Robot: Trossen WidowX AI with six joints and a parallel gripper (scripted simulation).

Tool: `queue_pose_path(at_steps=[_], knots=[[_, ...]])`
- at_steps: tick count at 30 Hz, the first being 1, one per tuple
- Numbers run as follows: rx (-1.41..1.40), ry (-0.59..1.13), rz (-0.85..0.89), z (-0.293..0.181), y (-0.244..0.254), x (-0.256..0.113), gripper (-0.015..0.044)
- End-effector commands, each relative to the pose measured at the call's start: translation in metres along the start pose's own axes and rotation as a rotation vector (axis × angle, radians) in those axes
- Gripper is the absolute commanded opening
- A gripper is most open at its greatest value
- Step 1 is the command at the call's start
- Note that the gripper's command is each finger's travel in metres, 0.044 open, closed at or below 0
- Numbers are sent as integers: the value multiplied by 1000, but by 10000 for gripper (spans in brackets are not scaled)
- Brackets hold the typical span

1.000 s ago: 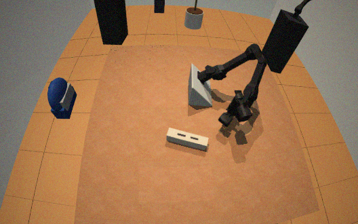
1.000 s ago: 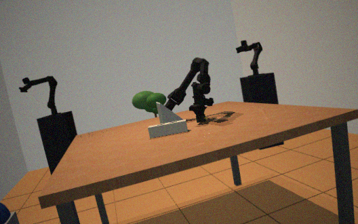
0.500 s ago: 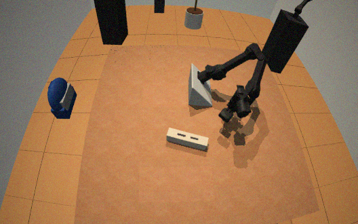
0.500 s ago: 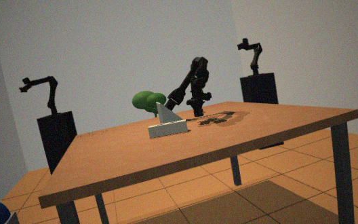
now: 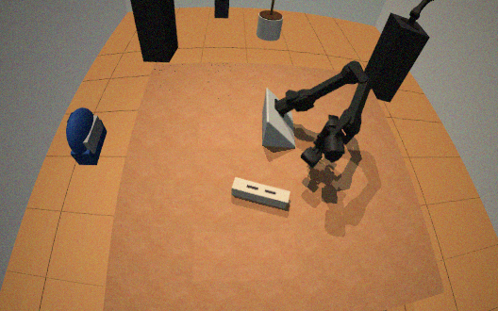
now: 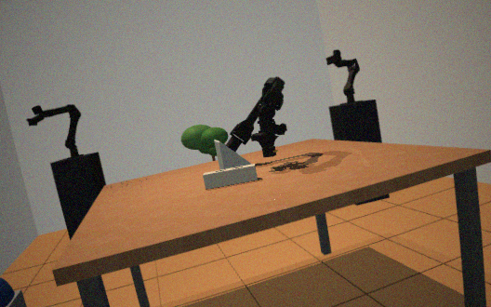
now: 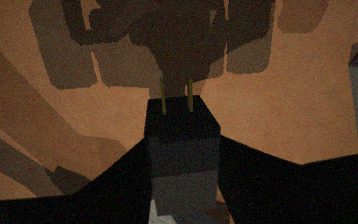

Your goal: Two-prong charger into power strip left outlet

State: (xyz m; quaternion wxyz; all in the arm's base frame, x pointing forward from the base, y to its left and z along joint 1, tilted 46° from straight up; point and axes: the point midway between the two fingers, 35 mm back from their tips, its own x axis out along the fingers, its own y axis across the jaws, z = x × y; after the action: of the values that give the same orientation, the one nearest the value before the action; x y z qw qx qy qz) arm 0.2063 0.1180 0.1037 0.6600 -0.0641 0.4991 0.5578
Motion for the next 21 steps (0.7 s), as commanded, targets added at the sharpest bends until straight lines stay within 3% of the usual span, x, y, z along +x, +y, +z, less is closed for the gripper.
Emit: queue_pose_path(at_steps=[1,21], knots=[[45,-2,-5,0,-8,0,0],[300,-3,6,-14,-43,10,0]])
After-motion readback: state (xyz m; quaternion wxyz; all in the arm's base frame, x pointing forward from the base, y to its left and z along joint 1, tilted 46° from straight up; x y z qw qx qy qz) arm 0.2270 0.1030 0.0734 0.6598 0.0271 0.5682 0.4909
